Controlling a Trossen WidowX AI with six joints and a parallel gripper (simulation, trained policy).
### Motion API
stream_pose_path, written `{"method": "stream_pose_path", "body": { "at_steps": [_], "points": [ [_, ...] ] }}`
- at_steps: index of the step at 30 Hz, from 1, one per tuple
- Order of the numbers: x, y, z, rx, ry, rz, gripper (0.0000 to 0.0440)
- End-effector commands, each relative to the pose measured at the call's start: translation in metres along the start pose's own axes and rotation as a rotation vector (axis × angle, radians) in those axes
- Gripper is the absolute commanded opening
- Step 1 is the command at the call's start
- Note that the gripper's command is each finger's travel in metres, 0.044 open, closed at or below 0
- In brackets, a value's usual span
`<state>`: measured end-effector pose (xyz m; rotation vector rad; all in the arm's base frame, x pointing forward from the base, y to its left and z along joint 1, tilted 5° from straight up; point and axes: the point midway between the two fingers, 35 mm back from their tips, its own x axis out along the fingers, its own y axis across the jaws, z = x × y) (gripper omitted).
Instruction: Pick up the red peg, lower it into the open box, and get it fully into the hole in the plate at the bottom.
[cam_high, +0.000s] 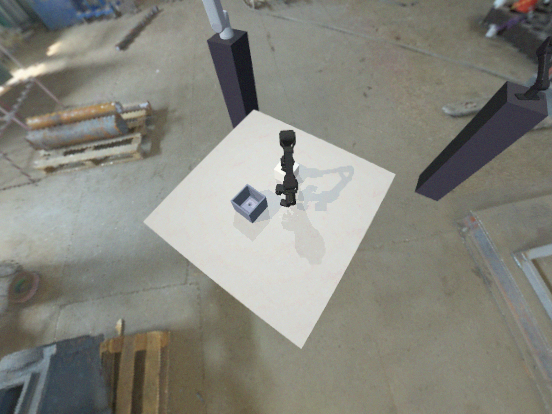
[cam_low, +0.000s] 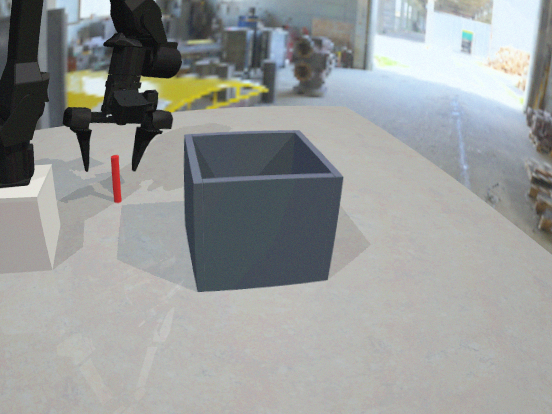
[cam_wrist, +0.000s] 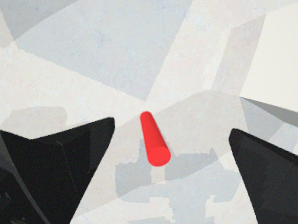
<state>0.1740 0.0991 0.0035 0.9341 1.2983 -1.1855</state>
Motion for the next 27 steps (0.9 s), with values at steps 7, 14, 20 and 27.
{"method": "stream_pose_path", "body": {
  "at_steps": [7,14,20,27],
  "points": [
    [0.023,0.006,-0.002,0.003,-0.015,0.011,0.0293],
    [0.033,0.015,-0.009,-0.029,-0.006,0.027,0.0131],
    [0.036,0.022,-0.015,-0.061,0.012,0.047,0.0016],
    [0.022,0.029,-0.016,-0.046,0.032,0.09,0.0001]
  ]
}}
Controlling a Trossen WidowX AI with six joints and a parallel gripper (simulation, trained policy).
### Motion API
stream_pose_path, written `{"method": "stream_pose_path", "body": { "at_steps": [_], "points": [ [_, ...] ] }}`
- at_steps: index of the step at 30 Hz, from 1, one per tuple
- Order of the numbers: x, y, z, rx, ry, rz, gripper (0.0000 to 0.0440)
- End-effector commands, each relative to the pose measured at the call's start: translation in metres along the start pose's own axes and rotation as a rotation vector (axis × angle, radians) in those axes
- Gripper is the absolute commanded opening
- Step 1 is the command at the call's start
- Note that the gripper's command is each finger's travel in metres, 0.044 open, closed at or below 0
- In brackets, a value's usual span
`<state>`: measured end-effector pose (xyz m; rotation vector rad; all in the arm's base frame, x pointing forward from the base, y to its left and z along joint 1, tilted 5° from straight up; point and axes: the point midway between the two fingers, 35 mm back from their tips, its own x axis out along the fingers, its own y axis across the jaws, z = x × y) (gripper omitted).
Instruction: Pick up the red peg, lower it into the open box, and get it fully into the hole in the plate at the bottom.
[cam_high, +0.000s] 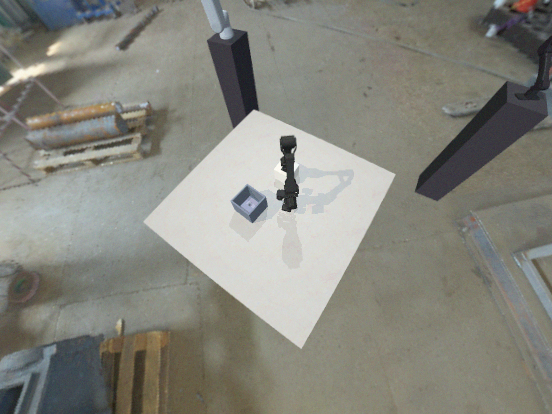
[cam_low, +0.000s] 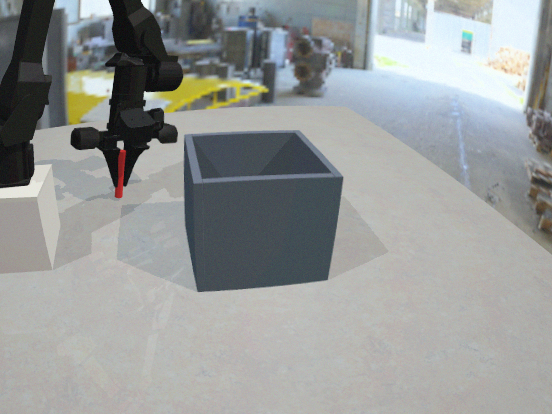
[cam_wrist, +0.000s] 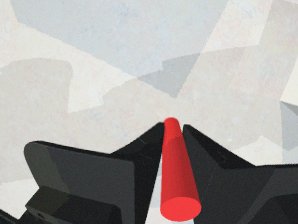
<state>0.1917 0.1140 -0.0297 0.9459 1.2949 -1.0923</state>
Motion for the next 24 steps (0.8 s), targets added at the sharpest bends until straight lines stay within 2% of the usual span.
{"method": "stream_pose_path", "body": {
  "at_steps": [1,12,24],
  "points": [
    [-0.01,0.007,-0.002,0.007,0.018,0.031,0.0],
    [-0.041,0.024,-0.002,0.032,0.058,0.126,0.0],
    [-0.09,0.048,0.008,0.027,0.08,0.25,0.0]
  ]
}}
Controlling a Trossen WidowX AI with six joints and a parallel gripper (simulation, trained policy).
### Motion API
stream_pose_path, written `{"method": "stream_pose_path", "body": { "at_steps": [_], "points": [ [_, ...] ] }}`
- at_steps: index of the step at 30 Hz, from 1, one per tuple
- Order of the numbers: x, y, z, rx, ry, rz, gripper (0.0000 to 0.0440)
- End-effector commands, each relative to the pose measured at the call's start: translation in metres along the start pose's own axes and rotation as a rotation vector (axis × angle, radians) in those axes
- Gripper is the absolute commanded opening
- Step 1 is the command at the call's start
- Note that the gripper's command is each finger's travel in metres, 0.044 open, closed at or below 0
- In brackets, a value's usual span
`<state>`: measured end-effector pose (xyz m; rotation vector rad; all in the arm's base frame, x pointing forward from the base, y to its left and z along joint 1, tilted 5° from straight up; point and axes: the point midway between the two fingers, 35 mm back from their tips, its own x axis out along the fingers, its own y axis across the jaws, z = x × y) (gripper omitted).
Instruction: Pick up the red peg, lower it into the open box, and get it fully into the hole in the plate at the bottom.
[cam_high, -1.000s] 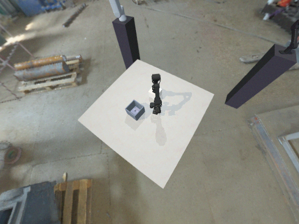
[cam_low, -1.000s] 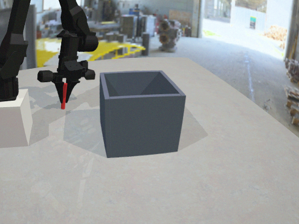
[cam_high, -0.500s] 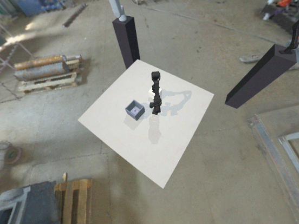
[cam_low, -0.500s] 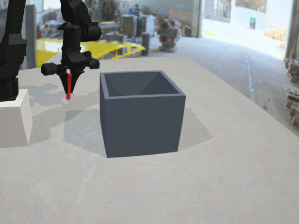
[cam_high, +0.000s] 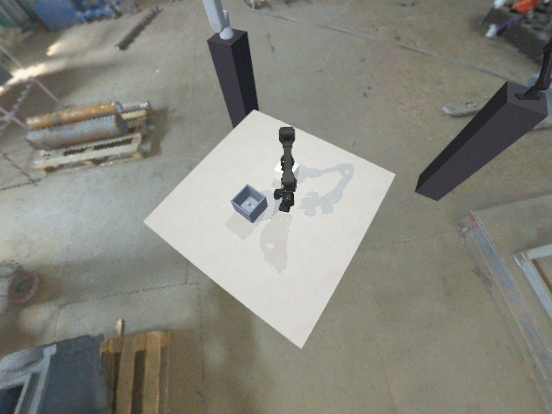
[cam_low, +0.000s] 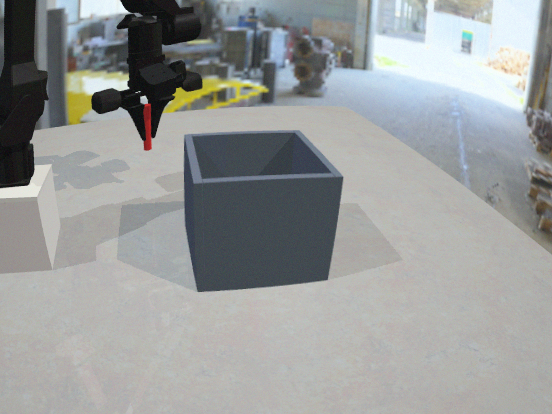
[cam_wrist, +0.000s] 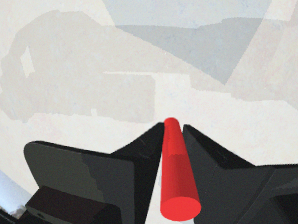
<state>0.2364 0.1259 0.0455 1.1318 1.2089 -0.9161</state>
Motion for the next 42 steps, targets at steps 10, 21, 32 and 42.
{"method": "stream_pose_path", "body": {
  "at_steps": [10,21,32,42],
  "points": [
    [-0.047,0.032,0.024,-0.019,-0.024,0.1,0.0],
    [-0.075,0.045,0.061,-0.016,-0.078,0.117,0.0],
    [-0.083,0.046,0.1,0.01,-0.129,0.103,0.0],
    [-0.084,0.044,0.13,0.03,-0.154,0.071,0.0]
  ]
}}
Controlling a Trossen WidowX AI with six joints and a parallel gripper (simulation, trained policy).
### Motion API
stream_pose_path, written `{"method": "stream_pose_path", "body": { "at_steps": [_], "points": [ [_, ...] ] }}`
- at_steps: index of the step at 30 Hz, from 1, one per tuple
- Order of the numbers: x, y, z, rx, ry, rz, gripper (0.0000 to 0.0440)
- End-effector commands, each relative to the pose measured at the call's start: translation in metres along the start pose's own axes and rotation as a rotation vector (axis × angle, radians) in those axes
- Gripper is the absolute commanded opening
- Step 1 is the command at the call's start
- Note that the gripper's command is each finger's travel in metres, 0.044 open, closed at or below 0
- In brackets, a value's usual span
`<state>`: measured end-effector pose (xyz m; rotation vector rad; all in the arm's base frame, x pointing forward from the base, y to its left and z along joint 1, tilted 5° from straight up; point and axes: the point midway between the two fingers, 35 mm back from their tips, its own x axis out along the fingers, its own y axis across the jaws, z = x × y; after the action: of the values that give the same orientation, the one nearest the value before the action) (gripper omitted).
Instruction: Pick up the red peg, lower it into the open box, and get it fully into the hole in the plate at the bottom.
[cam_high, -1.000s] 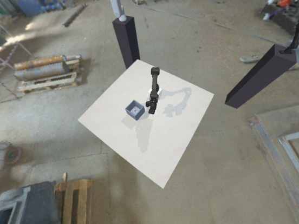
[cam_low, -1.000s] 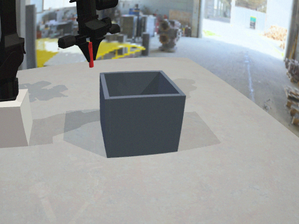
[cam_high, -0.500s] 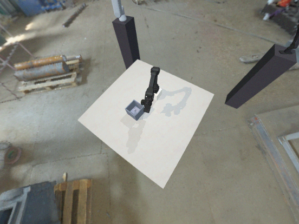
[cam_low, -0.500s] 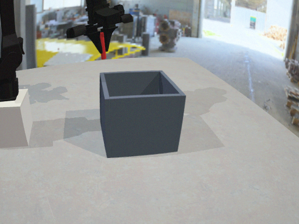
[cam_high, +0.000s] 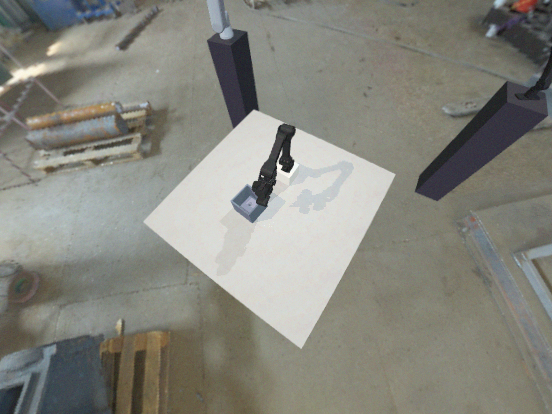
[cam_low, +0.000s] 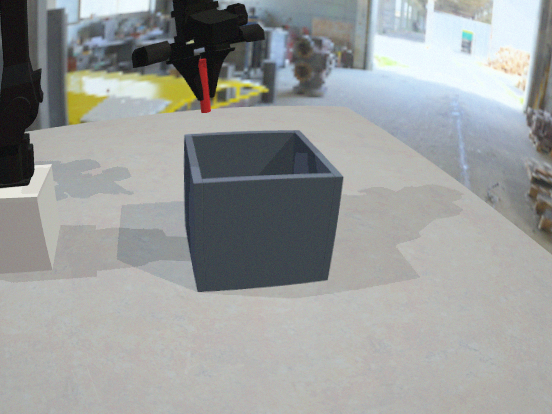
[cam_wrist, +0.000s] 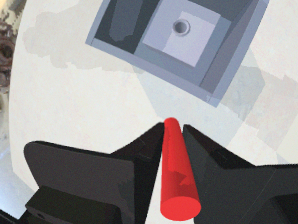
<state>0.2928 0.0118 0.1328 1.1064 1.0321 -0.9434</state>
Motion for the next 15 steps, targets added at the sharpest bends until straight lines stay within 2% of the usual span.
{"method": "stream_pose_path", "body": {
  "at_steps": [1,15],
  "points": [
    [0.001,0.002,0.01,0.003,-0.011,-0.008,0.0],
    [0.013,0.001,0.043,0.013,-0.015,-0.054,0.0]
  ]
}}
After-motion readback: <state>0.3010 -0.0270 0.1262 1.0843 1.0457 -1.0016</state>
